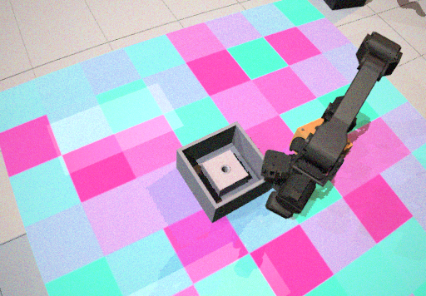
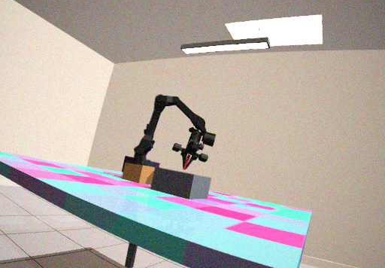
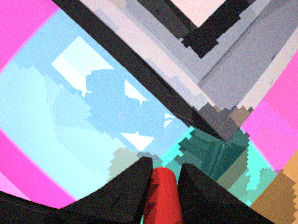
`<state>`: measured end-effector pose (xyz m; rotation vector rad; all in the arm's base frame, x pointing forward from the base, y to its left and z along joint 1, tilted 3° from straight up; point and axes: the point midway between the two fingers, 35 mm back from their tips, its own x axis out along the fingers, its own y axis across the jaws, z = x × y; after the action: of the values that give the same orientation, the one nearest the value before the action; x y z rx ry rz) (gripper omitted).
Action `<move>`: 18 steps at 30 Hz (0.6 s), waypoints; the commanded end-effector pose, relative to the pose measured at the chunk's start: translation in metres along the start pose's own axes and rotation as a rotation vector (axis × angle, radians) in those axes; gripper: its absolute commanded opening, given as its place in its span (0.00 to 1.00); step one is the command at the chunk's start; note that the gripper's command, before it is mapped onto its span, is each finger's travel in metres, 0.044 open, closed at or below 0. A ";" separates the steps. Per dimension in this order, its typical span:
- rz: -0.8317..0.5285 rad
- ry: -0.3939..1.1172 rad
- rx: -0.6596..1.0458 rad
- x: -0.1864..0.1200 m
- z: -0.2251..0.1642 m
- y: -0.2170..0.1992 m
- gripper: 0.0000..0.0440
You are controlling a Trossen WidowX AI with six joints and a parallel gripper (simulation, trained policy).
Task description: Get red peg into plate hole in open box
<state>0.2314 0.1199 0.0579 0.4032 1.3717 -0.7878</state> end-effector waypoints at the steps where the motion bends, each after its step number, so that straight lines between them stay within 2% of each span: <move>1: 0.002 -0.017 0.036 -0.004 0.017 0.000 0.00; 10: 0.006 -0.033 0.117 -0.004 0.062 -0.002 0.00; 18: 0.008 -0.029 0.147 0.010 0.101 -0.006 0.00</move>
<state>0.2907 0.0554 0.0713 0.5111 1.2914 -0.8818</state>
